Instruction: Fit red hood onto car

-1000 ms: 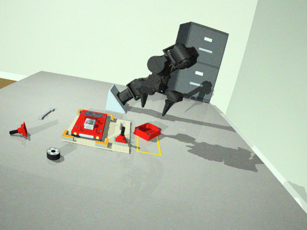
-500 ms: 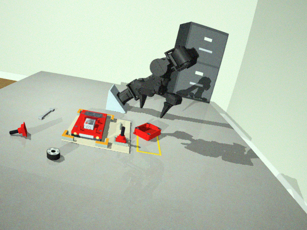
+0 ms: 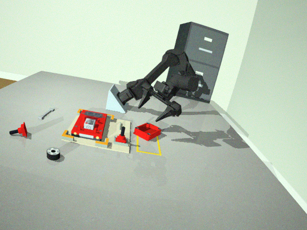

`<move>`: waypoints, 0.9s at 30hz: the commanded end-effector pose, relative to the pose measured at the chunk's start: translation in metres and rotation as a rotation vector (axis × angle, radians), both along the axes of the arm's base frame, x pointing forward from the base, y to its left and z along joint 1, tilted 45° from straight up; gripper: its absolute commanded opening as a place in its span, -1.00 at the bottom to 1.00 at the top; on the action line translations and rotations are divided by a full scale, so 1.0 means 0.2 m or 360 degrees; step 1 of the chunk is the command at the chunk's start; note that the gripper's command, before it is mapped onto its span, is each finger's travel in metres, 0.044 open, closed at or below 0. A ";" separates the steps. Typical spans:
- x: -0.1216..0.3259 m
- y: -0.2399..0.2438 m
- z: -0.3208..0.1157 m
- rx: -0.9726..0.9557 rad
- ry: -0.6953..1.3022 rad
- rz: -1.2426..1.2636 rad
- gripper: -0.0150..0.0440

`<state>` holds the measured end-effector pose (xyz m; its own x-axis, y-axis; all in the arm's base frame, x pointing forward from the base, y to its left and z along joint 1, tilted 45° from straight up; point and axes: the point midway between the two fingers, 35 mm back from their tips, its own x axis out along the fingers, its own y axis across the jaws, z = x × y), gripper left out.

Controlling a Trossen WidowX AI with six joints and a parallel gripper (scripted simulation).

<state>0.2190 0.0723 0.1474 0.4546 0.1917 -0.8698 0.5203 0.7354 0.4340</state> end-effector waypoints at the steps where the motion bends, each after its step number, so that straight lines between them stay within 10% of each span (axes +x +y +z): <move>1: 0.00 0.01 0.03 0.0030 -0.0252 -0.0186 1.00; 27: 0.01 0.06 0.02 0.0077 -0.0371 -0.0272 1.00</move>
